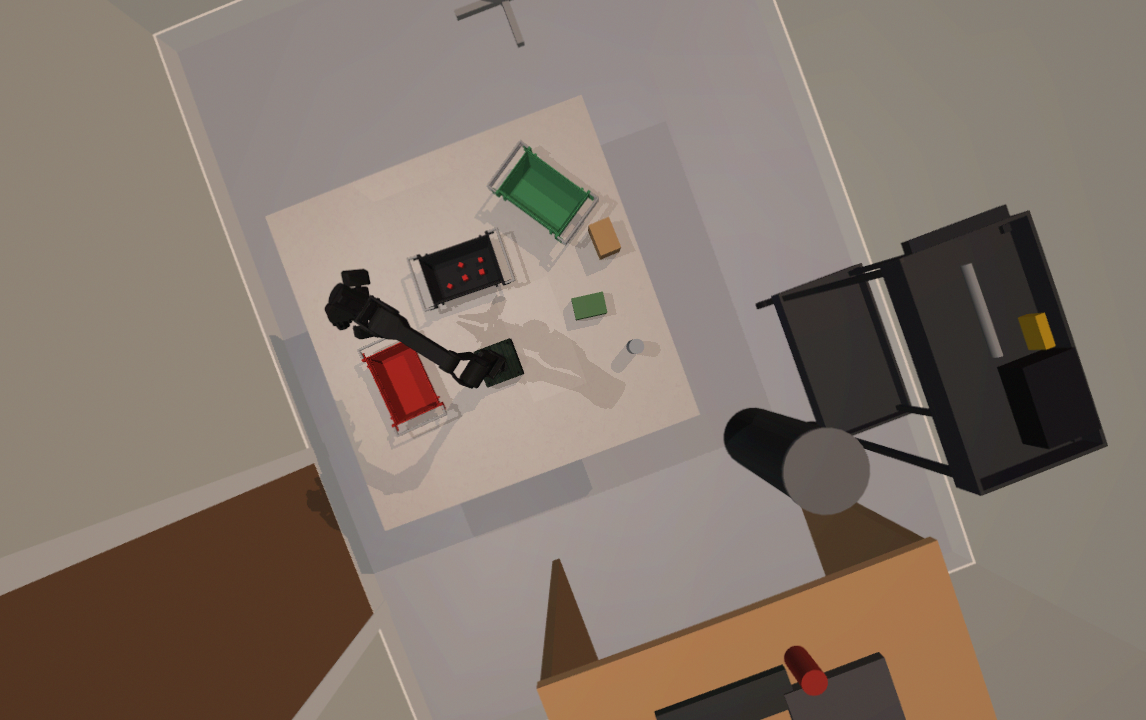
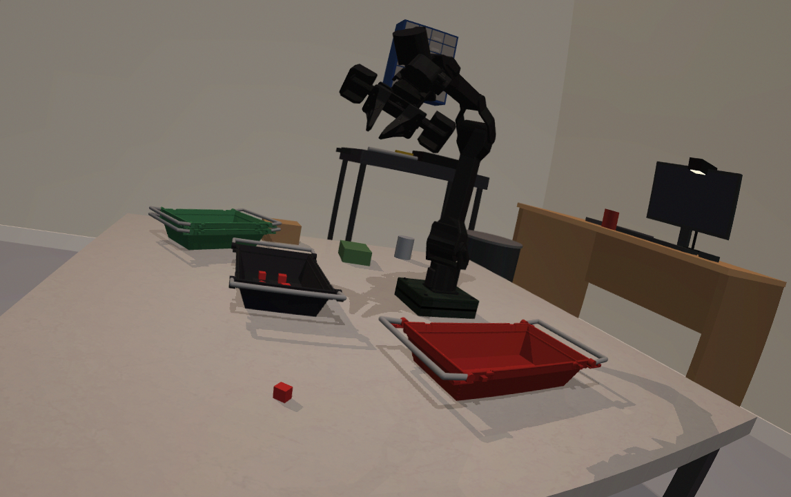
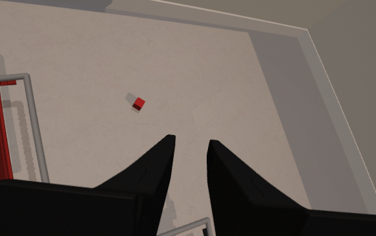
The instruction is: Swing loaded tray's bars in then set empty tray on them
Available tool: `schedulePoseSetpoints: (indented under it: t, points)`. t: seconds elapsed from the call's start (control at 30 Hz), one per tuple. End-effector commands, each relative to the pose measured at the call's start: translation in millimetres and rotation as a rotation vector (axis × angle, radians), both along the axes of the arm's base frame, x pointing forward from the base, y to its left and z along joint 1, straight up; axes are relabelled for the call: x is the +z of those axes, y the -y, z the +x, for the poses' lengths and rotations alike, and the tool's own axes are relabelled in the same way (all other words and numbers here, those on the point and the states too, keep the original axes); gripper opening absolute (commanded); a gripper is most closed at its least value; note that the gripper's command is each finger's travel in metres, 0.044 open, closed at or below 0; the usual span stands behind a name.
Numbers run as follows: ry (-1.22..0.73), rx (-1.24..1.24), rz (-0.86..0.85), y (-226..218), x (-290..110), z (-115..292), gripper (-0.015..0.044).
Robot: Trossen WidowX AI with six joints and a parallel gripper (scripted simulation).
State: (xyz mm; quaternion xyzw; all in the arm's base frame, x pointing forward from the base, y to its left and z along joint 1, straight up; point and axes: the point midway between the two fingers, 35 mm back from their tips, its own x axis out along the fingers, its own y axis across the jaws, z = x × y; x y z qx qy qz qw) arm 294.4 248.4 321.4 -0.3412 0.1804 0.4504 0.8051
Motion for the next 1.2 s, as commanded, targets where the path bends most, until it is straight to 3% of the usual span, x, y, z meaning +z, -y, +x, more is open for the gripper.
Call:
schedulePoseSetpoints:
  t: [0.0, 0.27, 0.43, 0.83, 1.17]
  points:
    - [-0.264, -0.238, -0.008, 9, -46, 31, 0.0086]
    - [-0.782, -0.884, -0.057, 49, -162, 77, 0.0086]
    - [-0.966, -1.264, -0.120, 77, -219, 84, 0.0086]
    - [-0.971, -1.278, -0.123, 78, -225, 85, 0.0086]
    - [-0.971, -1.278, -0.123, 77, -263, 87, 0.0086]
